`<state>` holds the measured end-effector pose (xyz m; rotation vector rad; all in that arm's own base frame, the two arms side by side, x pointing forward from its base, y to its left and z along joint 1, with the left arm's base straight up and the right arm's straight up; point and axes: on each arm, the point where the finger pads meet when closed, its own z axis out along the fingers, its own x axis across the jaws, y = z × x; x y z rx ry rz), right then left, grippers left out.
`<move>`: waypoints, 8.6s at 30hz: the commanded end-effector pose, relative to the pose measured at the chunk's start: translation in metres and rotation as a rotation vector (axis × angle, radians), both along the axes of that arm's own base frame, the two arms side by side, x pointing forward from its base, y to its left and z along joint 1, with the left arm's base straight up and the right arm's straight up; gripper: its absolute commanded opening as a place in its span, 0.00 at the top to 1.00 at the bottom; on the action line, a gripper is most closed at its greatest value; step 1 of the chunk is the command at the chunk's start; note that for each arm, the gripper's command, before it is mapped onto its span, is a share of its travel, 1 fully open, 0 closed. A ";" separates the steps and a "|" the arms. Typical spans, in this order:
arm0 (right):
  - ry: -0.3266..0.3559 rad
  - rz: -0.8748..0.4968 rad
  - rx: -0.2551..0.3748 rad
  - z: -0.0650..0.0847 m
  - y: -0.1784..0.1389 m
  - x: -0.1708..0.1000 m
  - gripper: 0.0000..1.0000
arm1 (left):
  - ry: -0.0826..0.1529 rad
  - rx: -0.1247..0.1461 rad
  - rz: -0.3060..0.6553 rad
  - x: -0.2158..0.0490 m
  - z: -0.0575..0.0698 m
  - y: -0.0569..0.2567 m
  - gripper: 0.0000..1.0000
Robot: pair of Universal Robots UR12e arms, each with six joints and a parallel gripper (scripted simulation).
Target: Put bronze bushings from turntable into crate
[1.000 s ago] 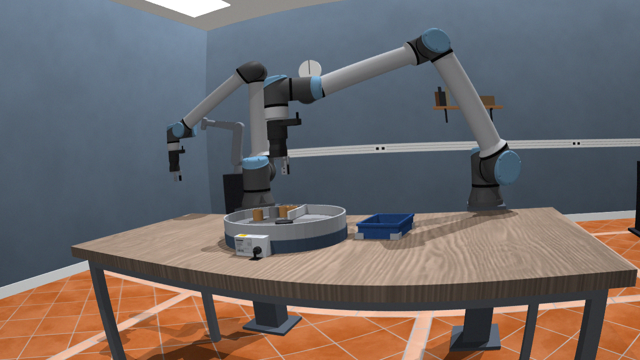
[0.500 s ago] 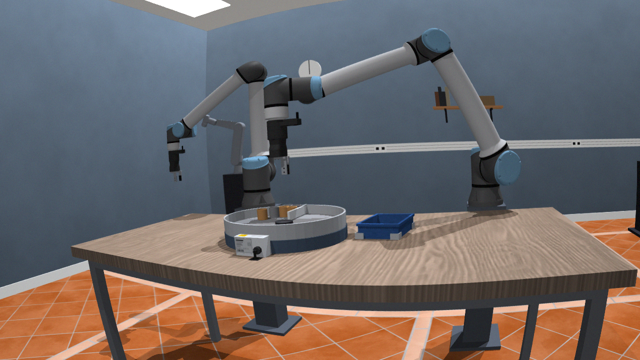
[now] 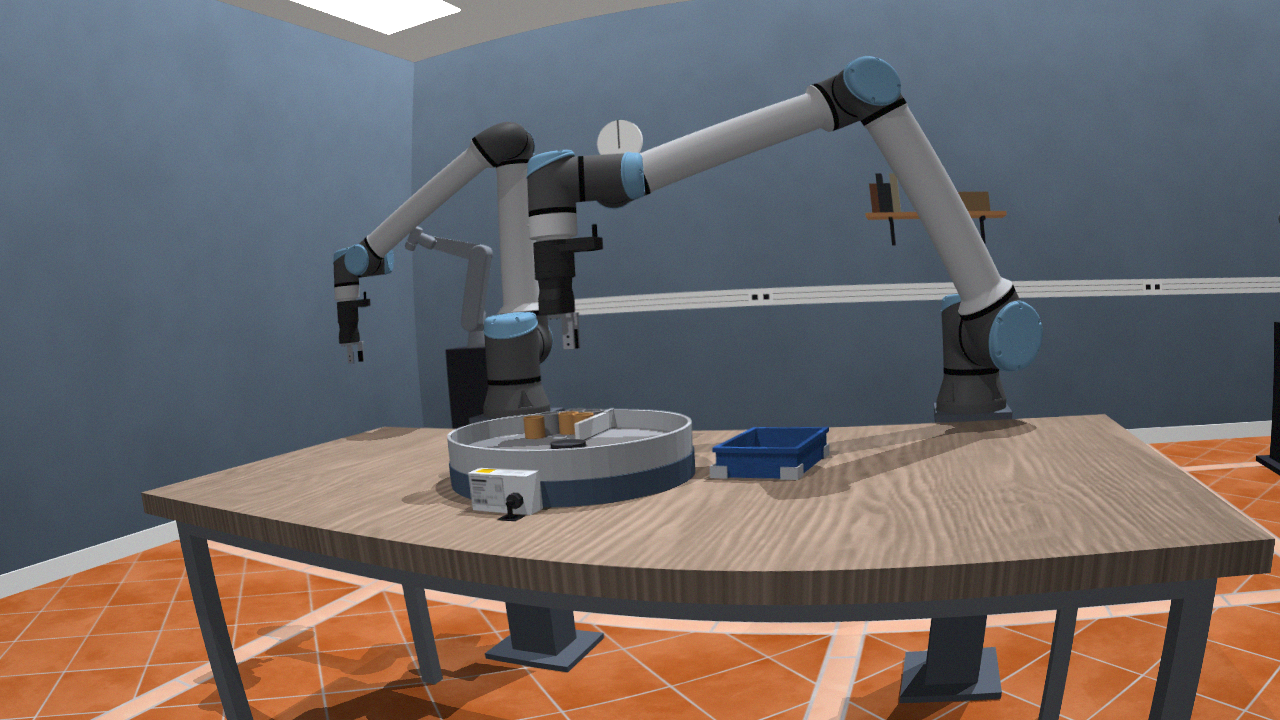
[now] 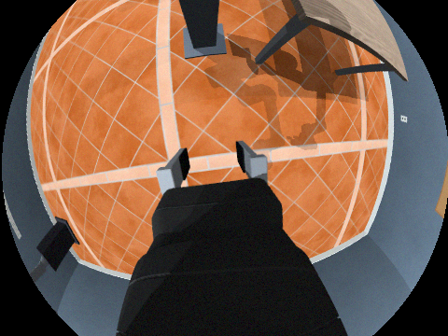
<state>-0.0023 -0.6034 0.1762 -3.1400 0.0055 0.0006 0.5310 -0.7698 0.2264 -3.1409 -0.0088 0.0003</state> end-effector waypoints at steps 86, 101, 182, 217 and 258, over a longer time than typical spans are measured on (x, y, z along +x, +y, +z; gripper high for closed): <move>0.000 0.000 -0.002 0.001 -0.001 0.000 0.00 | -0.001 -0.002 0.000 0.000 0.002 -0.001 0.64; 0.000 0.000 -0.002 0.001 -0.001 0.000 0.00 | -0.001 -0.002 0.000 0.000 0.002 -0.001 0.64; 0.000 0.000 -0.002 0.001 -0.001 0.000 0.00 | -0.001 -0.002 0.000 0.045 -0.089 -0.020 0.64; 0.000 0.000 -0.002 0.001 -0.001 0.000 0.00 | -0.001 -0.002 0.000 0.045 -0.089 -0.021 0.64; 0.000 0.000 -0.002 0.001 -0.001 0.000 0.00 | -0.001 -0.002 0.000 0.045 -0.112 -0.021 0.64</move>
